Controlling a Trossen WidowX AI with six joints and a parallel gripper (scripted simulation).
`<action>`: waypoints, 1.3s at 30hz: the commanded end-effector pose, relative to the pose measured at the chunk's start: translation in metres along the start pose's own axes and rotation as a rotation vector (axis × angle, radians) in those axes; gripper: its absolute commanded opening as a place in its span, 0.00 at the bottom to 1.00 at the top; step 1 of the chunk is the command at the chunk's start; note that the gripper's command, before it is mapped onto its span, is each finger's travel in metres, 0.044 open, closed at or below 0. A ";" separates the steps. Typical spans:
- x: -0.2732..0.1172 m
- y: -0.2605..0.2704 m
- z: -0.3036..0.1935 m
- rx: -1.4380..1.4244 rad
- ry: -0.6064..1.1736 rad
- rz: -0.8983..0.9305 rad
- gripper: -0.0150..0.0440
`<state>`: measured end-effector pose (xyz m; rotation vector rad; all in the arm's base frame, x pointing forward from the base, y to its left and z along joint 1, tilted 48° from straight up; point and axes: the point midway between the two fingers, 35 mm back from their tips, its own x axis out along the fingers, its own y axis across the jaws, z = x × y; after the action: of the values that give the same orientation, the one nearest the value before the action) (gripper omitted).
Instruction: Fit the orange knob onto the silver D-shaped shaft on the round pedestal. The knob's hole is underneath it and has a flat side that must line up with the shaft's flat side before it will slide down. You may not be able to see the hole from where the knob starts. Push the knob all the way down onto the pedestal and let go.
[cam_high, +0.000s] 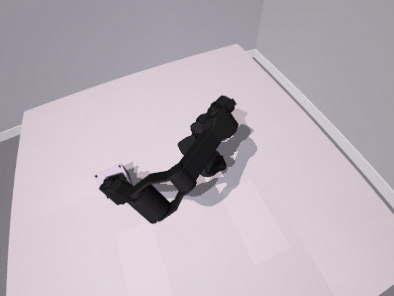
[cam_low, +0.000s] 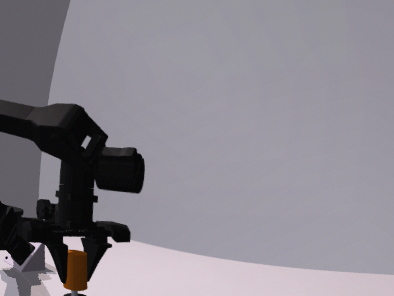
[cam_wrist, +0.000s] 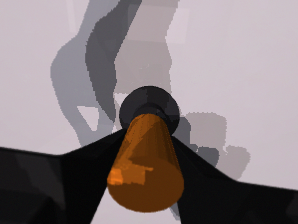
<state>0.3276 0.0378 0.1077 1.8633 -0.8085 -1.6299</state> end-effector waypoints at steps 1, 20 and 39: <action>-0.003 0.000 -0.002 -0.021 0.007 -0.001 0.25; 0.001 0.000 -0.001 -0.205 0.007 0.000 0.25; -0.004 -0.001 -0.002 -0.330 0.007 0.000 0.25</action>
<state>0.3279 0.0387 0.1086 1.6752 -0.5580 -1.6473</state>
